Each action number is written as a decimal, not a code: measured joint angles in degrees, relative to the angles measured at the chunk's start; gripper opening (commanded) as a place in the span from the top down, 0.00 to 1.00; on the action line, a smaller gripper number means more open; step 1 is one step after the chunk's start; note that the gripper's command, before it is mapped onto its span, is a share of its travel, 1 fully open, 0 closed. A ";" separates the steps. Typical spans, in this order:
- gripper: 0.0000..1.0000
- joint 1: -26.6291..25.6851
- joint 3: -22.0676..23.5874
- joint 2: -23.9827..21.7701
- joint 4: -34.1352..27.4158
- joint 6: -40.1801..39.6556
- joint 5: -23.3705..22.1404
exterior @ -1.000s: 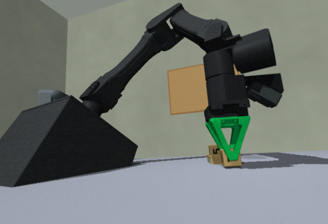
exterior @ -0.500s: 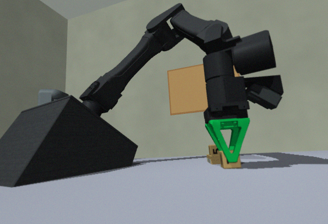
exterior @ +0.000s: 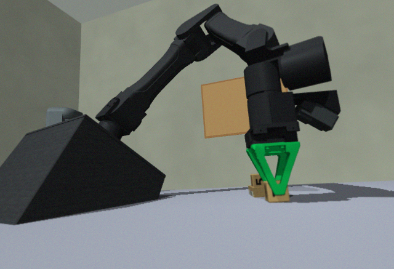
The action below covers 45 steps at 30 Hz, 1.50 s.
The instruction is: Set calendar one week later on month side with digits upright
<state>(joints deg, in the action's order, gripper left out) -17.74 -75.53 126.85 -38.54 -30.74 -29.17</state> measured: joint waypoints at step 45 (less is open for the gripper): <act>0.71 0.00 0.00 0.00 0.00 0.00 0.00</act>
<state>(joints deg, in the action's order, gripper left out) -17.74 -75.53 126.85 -38.54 -30.74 -29.17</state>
